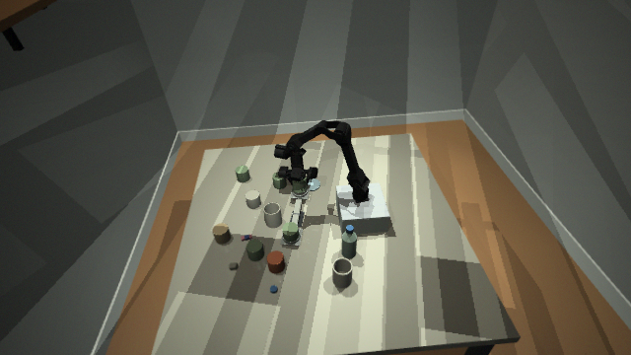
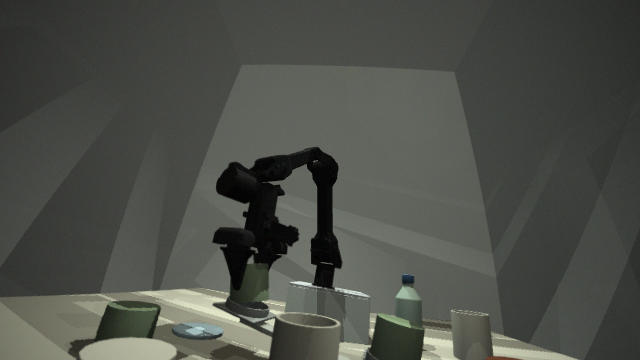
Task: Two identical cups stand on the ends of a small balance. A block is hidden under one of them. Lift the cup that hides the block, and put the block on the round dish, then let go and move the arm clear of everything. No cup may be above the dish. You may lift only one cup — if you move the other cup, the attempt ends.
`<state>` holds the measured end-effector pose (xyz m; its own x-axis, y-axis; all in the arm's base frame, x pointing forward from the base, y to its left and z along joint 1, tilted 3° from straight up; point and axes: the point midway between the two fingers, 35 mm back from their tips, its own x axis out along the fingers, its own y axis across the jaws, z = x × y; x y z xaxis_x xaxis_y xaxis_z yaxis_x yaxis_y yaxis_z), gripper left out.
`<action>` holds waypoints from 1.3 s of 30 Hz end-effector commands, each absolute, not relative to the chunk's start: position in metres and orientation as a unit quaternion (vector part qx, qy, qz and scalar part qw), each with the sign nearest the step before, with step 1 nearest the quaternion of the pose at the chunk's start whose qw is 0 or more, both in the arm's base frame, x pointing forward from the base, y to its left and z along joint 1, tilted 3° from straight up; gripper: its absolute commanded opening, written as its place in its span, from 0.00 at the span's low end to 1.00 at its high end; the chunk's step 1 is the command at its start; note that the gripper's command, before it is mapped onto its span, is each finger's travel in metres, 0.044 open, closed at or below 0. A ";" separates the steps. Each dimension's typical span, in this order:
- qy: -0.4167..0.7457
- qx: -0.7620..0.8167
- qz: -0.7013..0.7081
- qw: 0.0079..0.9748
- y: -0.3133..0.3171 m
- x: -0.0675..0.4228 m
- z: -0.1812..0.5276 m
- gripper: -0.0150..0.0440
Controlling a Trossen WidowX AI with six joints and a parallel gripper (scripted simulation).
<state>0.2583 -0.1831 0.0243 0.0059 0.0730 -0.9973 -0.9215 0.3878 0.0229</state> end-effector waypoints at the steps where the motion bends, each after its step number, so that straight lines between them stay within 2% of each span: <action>1: 0.576 -0.383 0.397 0.604 -0.192 0.261 0.037 0.25; 39: 0.576 -0.383 0.397 0.603 -0.190 0.255 0.086 0.25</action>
